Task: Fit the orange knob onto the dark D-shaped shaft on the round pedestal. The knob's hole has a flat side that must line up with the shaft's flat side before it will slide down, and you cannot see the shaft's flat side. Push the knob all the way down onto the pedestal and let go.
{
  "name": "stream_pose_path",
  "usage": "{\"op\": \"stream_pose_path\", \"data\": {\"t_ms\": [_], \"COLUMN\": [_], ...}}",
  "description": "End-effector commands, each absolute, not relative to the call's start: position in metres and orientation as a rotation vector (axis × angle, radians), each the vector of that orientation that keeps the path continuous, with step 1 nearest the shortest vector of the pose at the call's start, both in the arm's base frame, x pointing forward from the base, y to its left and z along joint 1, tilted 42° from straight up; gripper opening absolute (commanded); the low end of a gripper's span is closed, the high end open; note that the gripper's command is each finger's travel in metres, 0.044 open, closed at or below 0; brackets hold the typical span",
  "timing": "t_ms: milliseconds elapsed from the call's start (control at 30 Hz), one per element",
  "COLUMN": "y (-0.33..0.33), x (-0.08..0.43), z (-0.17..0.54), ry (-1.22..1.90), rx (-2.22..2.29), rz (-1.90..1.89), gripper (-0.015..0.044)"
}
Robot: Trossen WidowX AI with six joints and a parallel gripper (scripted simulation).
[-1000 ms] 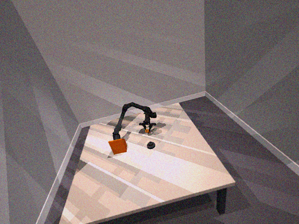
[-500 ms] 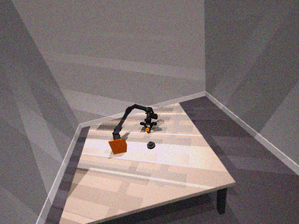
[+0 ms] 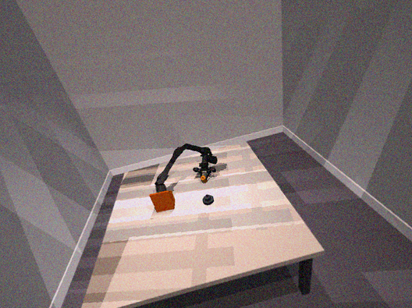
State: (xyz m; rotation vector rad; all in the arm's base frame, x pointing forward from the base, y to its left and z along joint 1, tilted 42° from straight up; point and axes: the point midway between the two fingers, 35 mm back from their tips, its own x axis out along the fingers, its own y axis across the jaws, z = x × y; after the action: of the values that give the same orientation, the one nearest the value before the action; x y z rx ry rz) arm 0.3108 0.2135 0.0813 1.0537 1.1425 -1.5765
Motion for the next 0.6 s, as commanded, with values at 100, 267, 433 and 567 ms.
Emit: {"op": "stream_pose_path", "data": {"t_ms": [100,267,433,567], "y": [0.2164,0.2156,0.2156,0.2156], "x": [0.3121,0.3115,0.3115,0.3115], "z": [0.0848,0.0834,0.0834,0.0834], "ry": [1.138,1.141,1.141,1.141], "rx": [1.068,1.061,1.061,1.061], "rz": [-1.568,-1.569,-1.569,-1.569], "gripper": [0.0179,0.0231,0.0260,0.0260]}}
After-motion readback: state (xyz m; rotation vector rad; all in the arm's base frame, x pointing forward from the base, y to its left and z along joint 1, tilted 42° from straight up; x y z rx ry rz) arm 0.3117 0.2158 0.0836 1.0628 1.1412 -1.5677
